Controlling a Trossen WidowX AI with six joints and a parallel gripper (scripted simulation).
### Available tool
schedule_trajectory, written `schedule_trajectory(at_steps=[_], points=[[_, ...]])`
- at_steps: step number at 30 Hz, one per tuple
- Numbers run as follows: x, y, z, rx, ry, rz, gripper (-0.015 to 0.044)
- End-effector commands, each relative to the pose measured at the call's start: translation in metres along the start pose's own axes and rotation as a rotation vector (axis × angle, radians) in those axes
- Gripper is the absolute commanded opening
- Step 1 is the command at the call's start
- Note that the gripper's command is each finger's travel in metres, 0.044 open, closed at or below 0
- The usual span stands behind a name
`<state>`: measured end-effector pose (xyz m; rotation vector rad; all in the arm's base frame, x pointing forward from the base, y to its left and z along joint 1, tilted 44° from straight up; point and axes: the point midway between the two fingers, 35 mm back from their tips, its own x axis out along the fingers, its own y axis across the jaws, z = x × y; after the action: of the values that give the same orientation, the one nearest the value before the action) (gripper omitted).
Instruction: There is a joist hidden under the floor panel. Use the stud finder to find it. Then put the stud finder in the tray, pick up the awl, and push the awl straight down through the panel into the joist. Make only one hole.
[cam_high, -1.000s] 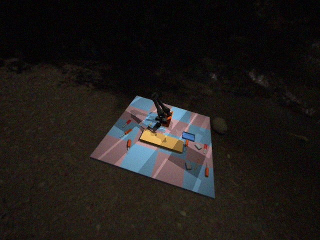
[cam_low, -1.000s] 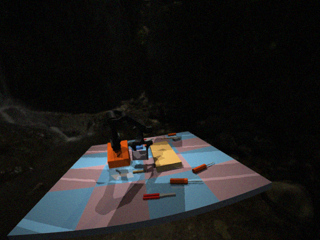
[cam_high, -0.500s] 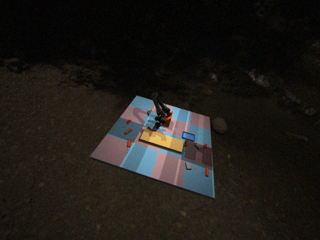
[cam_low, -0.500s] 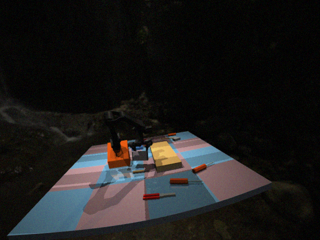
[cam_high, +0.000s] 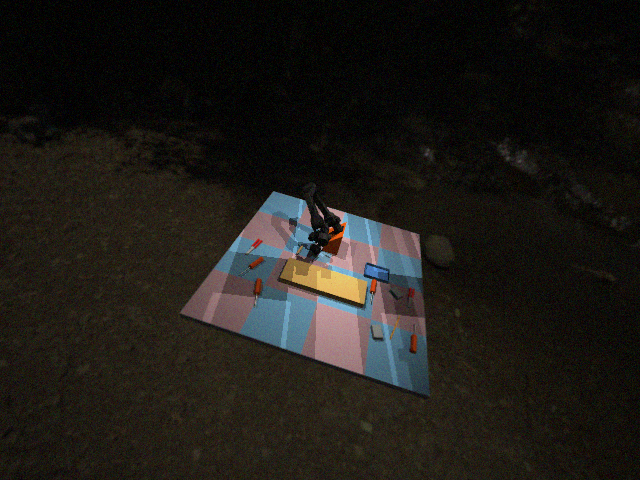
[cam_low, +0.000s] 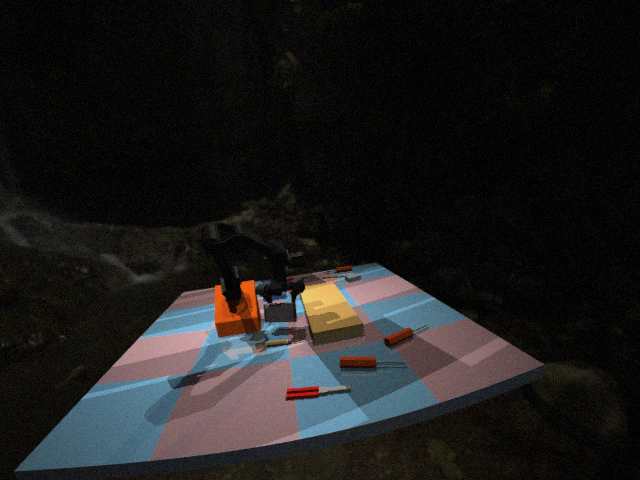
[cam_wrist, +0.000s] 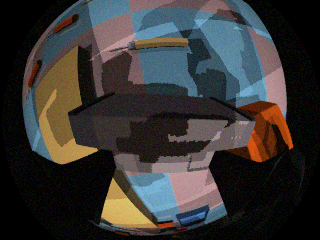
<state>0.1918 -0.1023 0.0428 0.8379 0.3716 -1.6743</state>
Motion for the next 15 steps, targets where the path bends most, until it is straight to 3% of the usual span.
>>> schedule_trajectory(at_steps=[1,15], points=[[0.0,-0.0007,0.0007,-0.002,0.026,0.002,0.0],[0.0002,-0.0004,0.0024,-0.004,0.09,0.006,0.0]])
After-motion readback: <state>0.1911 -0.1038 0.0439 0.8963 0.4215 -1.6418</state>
